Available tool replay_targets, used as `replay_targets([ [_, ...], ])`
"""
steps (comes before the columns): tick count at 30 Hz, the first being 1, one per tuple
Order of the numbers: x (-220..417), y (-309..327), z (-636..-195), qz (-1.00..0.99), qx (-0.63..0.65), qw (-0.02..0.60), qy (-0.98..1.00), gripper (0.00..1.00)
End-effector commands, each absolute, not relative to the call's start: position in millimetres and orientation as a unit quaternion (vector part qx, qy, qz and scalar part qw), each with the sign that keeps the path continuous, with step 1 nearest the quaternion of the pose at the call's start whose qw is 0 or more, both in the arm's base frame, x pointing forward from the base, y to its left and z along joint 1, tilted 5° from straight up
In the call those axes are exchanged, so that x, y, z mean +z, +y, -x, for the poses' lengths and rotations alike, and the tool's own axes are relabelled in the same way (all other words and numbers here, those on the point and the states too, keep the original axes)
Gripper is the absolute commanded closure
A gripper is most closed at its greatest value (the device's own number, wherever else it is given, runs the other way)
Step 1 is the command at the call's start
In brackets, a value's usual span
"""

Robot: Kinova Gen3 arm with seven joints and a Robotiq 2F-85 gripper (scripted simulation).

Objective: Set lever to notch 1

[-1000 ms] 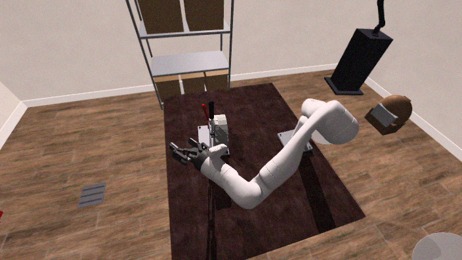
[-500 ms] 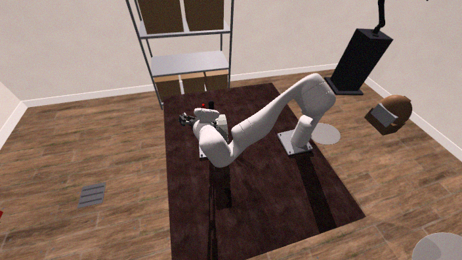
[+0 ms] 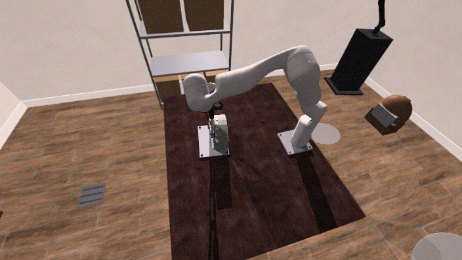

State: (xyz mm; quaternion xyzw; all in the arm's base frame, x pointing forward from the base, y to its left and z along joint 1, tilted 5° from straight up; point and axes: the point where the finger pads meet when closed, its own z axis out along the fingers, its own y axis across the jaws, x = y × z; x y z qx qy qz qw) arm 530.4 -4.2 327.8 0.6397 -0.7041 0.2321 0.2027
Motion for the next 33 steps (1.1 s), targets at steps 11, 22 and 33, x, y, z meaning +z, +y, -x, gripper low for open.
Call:
replay_targets([
  [11, 356, -34, -515, -0.675, 0.089, 0.110, -0.724, 0.00],
  [22, 388, -31, -511, -0.719, 0.020, 0.014, -0.695, 0.00],
  [33, 405, -30, -511, -0.736, 0.003, -0.029, -0.676, 0.00],
])
